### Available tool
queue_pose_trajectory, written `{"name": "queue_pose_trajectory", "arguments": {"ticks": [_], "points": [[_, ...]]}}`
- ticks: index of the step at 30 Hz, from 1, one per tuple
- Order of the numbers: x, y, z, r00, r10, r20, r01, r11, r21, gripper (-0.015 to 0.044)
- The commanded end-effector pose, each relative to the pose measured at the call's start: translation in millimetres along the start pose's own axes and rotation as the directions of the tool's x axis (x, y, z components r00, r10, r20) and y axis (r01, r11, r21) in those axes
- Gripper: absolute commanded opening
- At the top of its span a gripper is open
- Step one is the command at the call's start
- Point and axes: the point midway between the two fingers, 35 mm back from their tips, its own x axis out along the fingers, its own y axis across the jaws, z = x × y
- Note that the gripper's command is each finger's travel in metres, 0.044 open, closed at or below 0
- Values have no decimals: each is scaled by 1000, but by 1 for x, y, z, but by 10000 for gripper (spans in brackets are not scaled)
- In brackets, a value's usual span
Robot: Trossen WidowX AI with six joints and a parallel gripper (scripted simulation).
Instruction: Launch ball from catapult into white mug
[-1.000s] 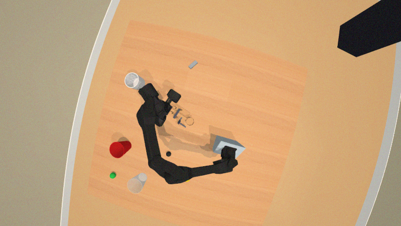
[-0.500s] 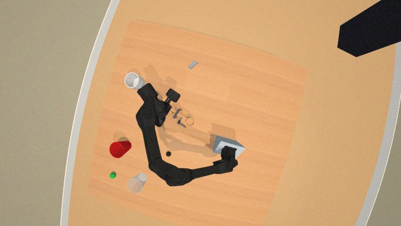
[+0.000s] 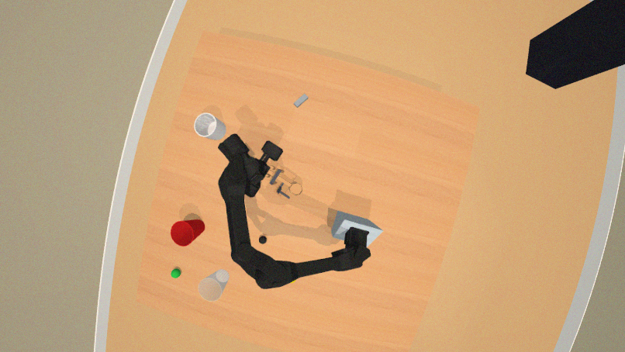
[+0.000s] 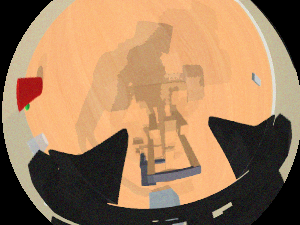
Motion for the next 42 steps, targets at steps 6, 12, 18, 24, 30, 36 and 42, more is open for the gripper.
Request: {"name": "queue_pose_trajectory", "arguments": {"ticks": [6,12,18,24,30,36,42], "points": [[18,0,-2,1000,5,-8,-5,1000,8,440],[28,0,-2,1000,5,-8,-5,1000,8,440],[38,0,-3,1000,6,-8,-6,1000,8,440],[46,0,-4,1000,7,-9,-7,1000,8,440],[43,0,-2,1000,3,-5,-3,1000,0,387],[43,0,-2,1000,3,-5,-3,1000,0,230],[43,0,-2,1000,3,-5,-3,1000,0,131]]}}
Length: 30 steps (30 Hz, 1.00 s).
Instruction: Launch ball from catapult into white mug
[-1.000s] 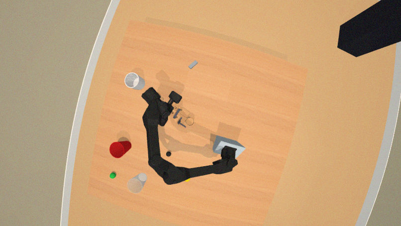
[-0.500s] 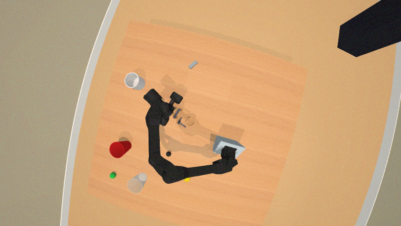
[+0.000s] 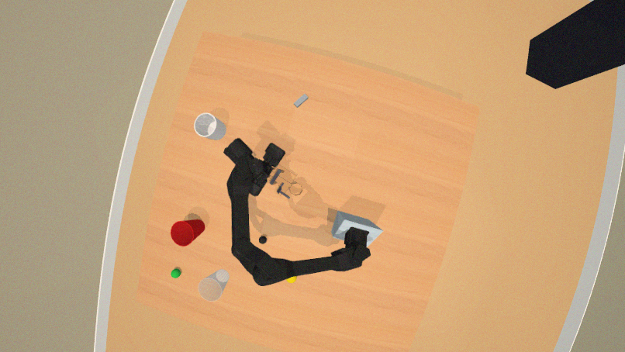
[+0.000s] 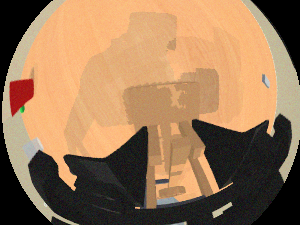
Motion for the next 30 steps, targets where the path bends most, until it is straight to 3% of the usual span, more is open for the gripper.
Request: {"name": "queue_pose_trajectory", "arguments": {"ticks": [1,4,8,30], "points": [[0,0,0,1000,-1,0,1,1000,-1,125],[-3,0,0,1000,-1,0,1,1000,-1,85],[-48,-1,1,1000,-3,1,3,1000,0,0],[-22,0,2,1000,0,-2,0,1000,6,0]]}}
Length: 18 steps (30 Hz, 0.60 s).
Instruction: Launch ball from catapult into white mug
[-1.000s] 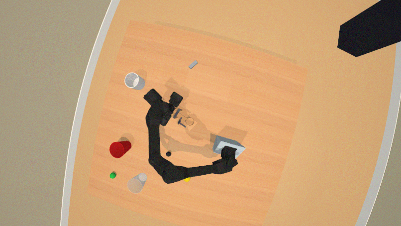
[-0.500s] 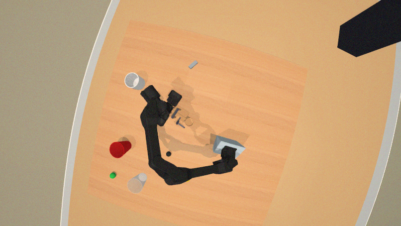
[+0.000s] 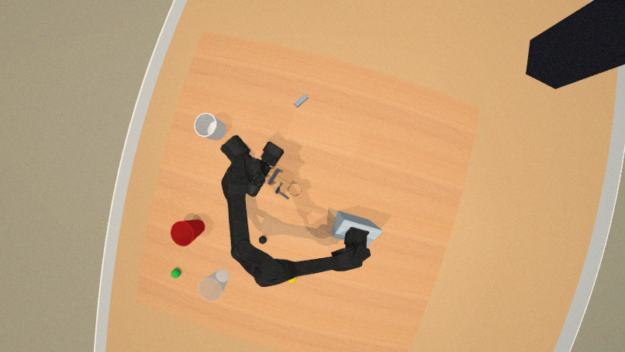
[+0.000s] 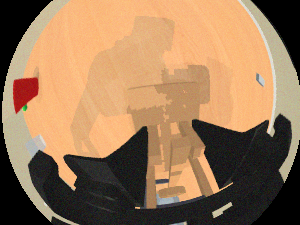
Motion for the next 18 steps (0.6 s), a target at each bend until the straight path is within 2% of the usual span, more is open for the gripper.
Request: {"name": "queue_pose_trajectory", "arguments": {"ticks": [1,18], "points": [[5,-1,0,1000,4,3,-4,1000,10,0],[25,0,-1,1000,2,-2,-2,1000,2,0]]}}
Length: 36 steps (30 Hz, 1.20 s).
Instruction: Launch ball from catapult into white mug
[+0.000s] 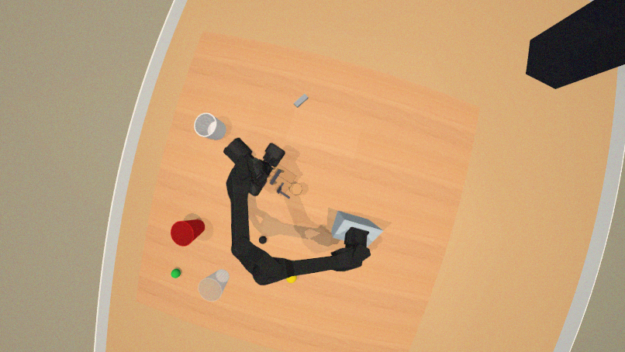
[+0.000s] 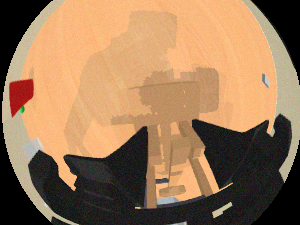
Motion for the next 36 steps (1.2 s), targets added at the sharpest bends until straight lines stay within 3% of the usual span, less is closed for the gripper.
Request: {"name": "queue_pose_trajectory", "arguments": {"ticks": [1,3,17,20,25,33,36], "points": [[0,0,0,1000,-1,0,1,1000,-3,0],[0,0,0,1000,-1,0,1,1000,-3,0],[0,0,0,1000,-1,0,1,1000,-3,368],[-24,-1,3,1000,-4,2,4,1000,-2,440],[-98,-1,1,1000,-5,2,5,1000,0,440],[-92,-4,4,1000,-3,20,3,1000,9,440],[-134,-4,2,999,-7,35,7,1000,4,440]]}}
